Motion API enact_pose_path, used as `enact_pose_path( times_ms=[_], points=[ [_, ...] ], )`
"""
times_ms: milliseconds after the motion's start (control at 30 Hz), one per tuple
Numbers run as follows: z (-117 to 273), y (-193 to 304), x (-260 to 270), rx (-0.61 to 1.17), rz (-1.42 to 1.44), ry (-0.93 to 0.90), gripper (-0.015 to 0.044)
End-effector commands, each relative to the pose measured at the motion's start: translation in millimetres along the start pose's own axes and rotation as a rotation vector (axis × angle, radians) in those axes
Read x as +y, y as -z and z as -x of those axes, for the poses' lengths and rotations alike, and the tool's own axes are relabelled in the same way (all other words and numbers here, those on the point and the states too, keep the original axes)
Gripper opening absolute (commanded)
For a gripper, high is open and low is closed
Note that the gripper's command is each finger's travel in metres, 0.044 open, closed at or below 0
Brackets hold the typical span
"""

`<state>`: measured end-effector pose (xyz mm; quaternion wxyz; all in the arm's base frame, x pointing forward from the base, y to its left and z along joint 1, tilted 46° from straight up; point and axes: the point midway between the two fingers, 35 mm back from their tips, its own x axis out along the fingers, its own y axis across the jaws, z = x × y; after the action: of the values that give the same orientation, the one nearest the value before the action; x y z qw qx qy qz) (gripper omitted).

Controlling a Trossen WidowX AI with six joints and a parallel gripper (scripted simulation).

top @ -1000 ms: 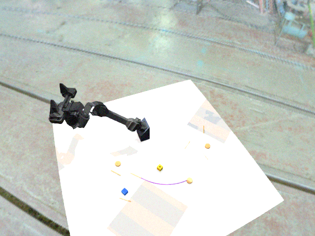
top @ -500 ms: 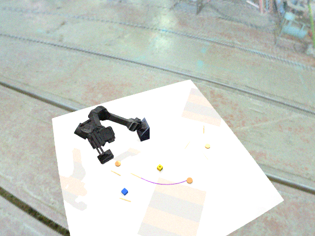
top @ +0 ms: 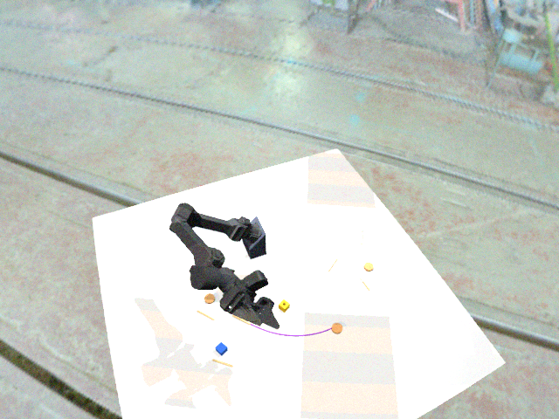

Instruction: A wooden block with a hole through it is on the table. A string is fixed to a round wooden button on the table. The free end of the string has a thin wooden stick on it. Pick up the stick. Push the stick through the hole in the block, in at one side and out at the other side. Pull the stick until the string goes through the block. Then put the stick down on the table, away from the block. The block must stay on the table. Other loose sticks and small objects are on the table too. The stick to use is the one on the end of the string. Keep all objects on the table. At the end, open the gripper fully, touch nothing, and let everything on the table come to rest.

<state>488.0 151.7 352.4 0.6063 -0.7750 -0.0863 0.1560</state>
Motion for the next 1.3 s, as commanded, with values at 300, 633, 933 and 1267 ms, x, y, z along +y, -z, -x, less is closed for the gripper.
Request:
enact_pose_path(
  times_ms=[300, 633, 933, 1267],
  points=[
    [6.9, -13.2, 215.5, 0.222, -0.167, -0.701, 0.0440],
    [93.2, -14.5, 345.0, 0.498, -0.064, -1.223, 0.0440],
    [170.1, -4.5, 389.3, 0.698, 0.164, -1.512, 0.0440],
    [170.1, -4.5, 389.3, 0.698, 0.164, -1.512, 0.0440]
  ],
)
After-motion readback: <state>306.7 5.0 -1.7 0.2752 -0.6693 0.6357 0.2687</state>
